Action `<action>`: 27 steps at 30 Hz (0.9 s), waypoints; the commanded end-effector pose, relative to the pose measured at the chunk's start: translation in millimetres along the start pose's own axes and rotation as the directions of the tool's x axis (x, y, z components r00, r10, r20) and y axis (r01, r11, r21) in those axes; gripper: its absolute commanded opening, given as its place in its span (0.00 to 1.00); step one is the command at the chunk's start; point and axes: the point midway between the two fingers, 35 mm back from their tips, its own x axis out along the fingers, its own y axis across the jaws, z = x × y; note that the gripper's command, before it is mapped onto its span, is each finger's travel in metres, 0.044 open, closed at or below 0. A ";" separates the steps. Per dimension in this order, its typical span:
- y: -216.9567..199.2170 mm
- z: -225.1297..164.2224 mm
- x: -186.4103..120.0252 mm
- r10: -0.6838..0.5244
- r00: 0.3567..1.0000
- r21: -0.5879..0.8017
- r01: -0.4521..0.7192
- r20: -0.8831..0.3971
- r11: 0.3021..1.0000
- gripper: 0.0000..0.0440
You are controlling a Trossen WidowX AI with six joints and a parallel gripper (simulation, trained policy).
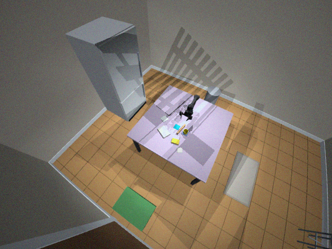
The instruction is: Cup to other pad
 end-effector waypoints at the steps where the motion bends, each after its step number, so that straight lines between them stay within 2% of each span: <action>1: 1.0 1.2 0.3 0.004 1.000 0.001 -0.004 0.000 1.000 0.85; 11: 7.7 3.3 4.5 0.019 0.998 0.038 -0.016 -0.061 0.999 0.28; 27: 26.3 5.7 19.0 0.068 0.976 0.199 -0.027 -0.205 0.980 0.29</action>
